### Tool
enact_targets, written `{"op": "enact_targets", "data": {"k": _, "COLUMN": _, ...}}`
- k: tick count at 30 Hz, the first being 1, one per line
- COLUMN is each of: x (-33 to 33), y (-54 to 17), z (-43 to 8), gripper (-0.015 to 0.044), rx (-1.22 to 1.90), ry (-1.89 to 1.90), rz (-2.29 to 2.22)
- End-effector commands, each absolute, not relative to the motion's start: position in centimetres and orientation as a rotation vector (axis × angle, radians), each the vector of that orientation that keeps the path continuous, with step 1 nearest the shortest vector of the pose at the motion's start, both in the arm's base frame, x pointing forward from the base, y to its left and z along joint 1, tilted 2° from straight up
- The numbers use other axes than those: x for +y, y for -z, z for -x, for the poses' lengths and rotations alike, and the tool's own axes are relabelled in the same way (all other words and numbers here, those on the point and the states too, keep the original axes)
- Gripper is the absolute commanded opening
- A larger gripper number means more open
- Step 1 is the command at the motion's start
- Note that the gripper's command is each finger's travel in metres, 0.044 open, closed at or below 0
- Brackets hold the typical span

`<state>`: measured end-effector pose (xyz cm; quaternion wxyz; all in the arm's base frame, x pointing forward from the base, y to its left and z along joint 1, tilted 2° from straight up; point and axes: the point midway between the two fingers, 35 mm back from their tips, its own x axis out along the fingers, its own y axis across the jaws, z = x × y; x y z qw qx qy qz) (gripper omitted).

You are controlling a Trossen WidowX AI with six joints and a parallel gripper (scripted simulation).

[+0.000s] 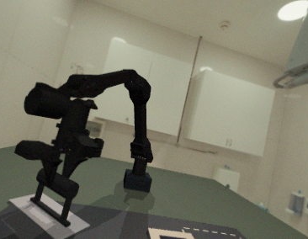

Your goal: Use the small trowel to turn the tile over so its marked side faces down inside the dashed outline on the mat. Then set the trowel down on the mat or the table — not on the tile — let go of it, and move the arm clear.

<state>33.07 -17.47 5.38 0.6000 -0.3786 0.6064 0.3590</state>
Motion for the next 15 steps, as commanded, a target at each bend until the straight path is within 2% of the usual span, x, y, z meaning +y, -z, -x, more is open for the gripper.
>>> {"op": "enact_targets", "data": {"k": 1, "x": -17.51, "y": -5.33, "z": -33.07, "gripper": 0.0130, "rx": 1.371, "ry": -0.919, "rz": 0.966}}
{"op": "enact_targets", "data": {"k": 12, "x": -17.50, "y": -5.33, "z": -33.07, "gripper": 0.0130, "rx": 1.312, "ry": -1.041, "rz": 1.086}}
{"op": "enact_targets", "data": {"k": 15, "x": -17.50, "y": -5.33, "z": -33.07, "gripper": 0.0209, "rx": 1.312, "ry": -1.041, "rz": 1.086}}
